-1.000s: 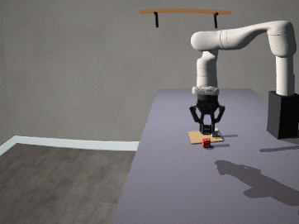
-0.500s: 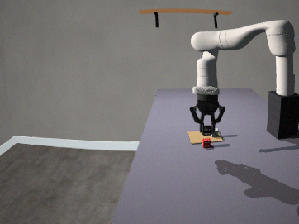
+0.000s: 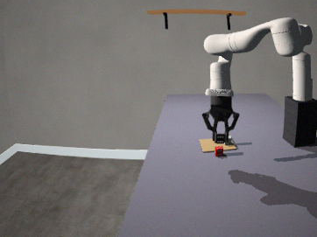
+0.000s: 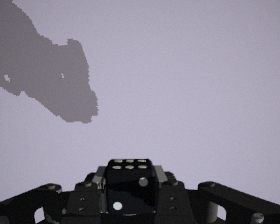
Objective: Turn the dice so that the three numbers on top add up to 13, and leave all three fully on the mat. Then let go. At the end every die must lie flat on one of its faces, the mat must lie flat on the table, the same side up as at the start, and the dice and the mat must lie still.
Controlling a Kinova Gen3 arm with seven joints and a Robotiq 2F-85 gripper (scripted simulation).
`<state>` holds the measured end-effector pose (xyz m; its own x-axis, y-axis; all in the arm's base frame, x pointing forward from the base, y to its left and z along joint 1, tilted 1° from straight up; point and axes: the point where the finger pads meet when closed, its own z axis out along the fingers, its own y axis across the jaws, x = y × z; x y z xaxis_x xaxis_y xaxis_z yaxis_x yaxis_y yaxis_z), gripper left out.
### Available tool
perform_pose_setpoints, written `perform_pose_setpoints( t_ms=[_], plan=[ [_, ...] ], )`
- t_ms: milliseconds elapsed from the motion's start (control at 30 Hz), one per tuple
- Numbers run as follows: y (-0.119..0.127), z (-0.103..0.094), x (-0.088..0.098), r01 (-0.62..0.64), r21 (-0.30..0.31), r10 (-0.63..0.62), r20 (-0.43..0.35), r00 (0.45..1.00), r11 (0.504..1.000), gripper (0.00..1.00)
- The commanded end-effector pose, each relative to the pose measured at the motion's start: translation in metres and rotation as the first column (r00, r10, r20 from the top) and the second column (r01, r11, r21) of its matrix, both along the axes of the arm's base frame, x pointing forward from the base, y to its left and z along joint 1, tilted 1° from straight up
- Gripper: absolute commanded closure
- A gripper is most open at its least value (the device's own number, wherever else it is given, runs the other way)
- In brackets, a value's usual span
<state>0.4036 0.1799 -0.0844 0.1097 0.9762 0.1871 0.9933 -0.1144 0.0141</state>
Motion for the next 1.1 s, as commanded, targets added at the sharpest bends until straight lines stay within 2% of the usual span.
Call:
perform_pose_setpoints(
  t_ms=[0, 233, 433, 500, 533, 700, 900, 1000, 1067],
  plan=[
    [-0.0055, 0.0007, 0.0019, 0.016, 0.032, -0.016, 0.004, 1.000, 0.999, 0.74],
    [-0.0054, 0.0011, 0.0023, 0.011, 0.168, -0.014, 0.020, 1.000, 0.986, 0.74],
    [-0.0057, 0.0012, 0.0023, 0.003, 0.309, -0.016, 0.039, 0.999, 0.951, 0.74],
    [-0.0057, 0.0012, 0.0023, 0.003, 0.309, -0.016, 0.039, 0.999, 0.951, 0.74],
    [-0.0057, 0.0019, 0.0030, 0.002, 0.334, -0.018, 0.044, 0.999, 0.943, 0.74],
    [-0.0064, 0.0018, 0.0032, -0.009, 0.469, -0.024, 0.063, 0.998, 0.883, 0.74],
    [-0.0066, 0.0007, 0.0030, -0.026, 0.629, -0.032, 0.081, 0.996, 0.777, 0.74],
    [-0.0072, 0.0010, 0.0033, -0.035, 0.689, -0.039, 0.092, 0.995, 0.724, 0.74],
    [-0.0072, 0.0010, 0.0033, -0.035, 0.689, -0.039, 0.092, 0.995, 0.724, 0.74]
  ],
)
